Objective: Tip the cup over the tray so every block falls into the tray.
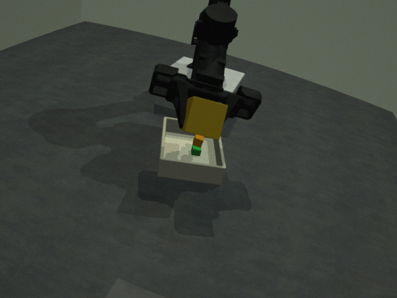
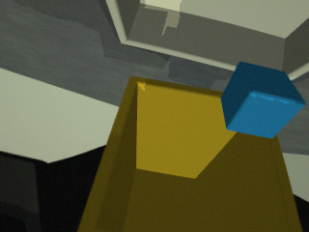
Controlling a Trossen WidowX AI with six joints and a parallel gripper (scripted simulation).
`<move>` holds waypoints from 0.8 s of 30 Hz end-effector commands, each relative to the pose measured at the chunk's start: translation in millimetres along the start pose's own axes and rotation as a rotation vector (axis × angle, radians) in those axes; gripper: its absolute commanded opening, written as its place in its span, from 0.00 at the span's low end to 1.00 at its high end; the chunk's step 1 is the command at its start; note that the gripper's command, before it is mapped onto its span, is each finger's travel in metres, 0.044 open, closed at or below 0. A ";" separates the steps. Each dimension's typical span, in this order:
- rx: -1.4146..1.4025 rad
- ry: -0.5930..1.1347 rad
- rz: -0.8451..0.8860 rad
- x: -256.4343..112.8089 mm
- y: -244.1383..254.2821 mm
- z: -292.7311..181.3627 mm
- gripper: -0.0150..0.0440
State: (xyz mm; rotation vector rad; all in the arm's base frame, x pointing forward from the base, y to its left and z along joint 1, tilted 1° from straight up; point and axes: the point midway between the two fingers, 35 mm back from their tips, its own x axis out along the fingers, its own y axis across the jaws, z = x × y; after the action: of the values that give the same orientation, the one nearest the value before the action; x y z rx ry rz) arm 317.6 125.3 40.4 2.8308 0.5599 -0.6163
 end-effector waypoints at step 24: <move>0.003 0.177 0.023 -15.0 0.8 -2.2 0.25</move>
State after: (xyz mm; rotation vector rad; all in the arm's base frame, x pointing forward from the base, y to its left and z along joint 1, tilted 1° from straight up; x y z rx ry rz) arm 309.1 122.1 48.0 2.9013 0.5604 -0.3894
